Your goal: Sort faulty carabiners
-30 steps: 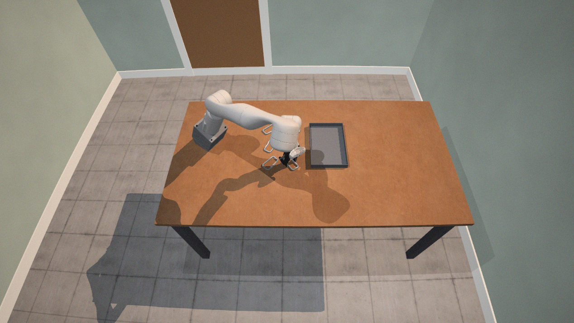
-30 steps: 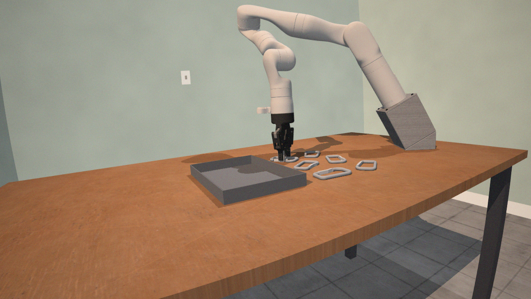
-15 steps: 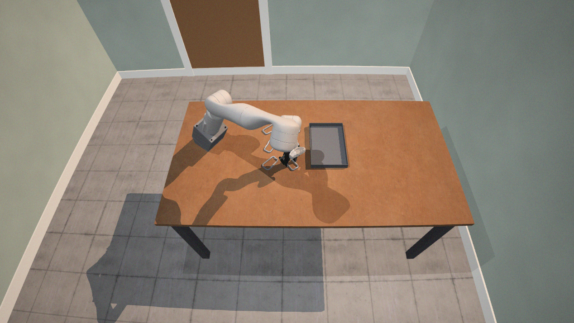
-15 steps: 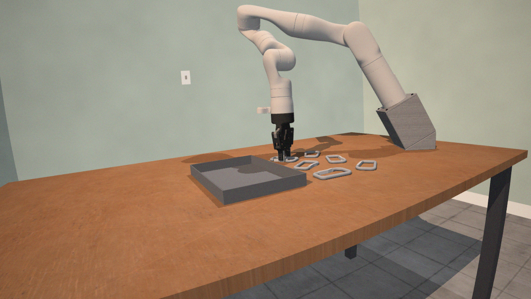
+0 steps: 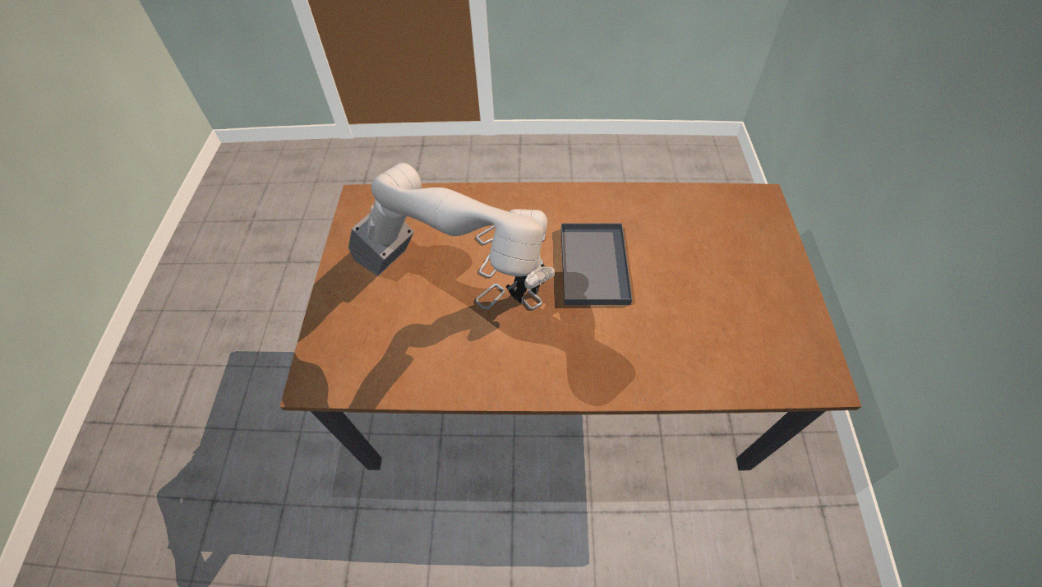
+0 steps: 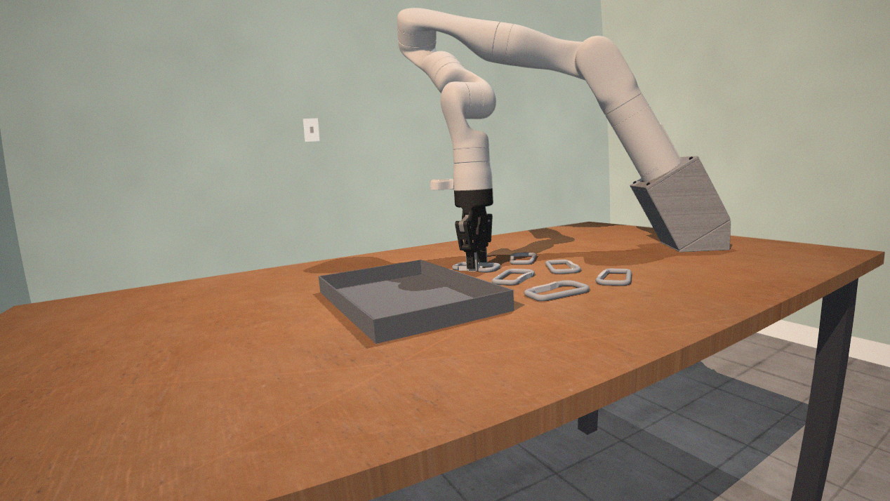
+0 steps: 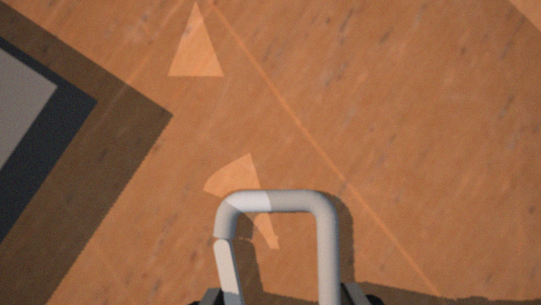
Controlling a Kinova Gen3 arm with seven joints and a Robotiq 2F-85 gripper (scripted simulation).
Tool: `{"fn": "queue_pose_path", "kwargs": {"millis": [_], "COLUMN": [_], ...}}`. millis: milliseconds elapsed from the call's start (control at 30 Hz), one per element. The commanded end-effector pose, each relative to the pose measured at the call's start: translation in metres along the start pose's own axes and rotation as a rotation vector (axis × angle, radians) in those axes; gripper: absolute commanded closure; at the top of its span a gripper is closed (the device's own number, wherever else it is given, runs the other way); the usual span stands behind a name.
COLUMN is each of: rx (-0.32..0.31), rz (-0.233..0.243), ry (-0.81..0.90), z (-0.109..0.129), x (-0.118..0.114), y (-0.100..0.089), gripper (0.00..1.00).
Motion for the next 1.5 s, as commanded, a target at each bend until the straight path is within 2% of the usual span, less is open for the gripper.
{"fn": "queue_pose_path", "kwargs": {"millis": [0,967,1000,1467], "rx": [0.001,0.001,0.001,0.001], "rz": [0.001,0.001,0.000,0.000], "ry": [0.000,0.000,0.000,0.000], "z": [0.0003,0.0003,0.0003,0.0003], "x": [-0.0002,-0.0002,-0.0002,-0.0002], "y": [-0.0002,-0.0004,-0.0005,-0.0005], "gripper": [0.47,0.47,0.00,0.00]}}
Point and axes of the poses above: the point where the finger pads meet when closed, its own y axis out along the fingers, its own x axis across the jaws, z = x × y, the point moved 3 cm from there along -y, back along the fingers, and after that the axes turned 9 degrees about -y, right-handed, at the moved point
